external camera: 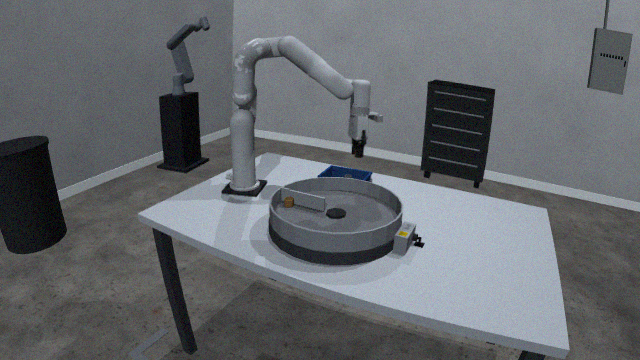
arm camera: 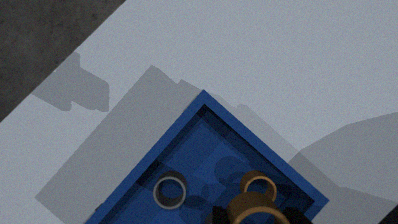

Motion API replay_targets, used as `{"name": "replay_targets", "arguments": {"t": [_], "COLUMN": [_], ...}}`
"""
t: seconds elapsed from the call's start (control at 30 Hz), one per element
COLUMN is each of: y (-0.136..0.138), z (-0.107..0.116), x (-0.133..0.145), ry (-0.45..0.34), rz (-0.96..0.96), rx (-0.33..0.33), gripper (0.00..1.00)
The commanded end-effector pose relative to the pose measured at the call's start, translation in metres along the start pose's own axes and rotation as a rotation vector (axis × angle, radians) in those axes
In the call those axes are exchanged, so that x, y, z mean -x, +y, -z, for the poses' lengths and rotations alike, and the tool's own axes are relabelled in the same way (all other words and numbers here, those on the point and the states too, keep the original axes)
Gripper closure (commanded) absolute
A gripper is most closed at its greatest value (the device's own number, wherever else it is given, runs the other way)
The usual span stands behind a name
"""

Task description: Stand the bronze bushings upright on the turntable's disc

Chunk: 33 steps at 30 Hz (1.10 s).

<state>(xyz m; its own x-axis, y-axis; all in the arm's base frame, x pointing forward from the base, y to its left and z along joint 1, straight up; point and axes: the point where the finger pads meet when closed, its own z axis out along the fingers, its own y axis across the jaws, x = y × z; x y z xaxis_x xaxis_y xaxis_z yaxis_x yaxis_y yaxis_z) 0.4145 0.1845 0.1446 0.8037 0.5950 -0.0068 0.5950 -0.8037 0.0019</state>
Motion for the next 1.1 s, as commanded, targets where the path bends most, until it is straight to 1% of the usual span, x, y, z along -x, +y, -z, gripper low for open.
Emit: {"name": "replay_targets", "arguments": {"t": [0.0,0.17,0.23,0.73,0.8,1.07], "y": [0.018,0.051,0.051,0.169,0.169,0.232], "z": [0.002,0.002,0.002,0.001,0.001,0.001], "x": [0.015,0.046,0.046,0.16,0.16,0.22], "ry": [0.006,0.006,0.006,0.006,0.006,0.006], "rz": [0.0,0.0,0.0,0.0,0.0,0.0], "rx": [0.001,0.001,0.001,0.001,0.001,0.001], "gripper": [1.0,1.0,1.0,1.0,1.0,1.0]}}
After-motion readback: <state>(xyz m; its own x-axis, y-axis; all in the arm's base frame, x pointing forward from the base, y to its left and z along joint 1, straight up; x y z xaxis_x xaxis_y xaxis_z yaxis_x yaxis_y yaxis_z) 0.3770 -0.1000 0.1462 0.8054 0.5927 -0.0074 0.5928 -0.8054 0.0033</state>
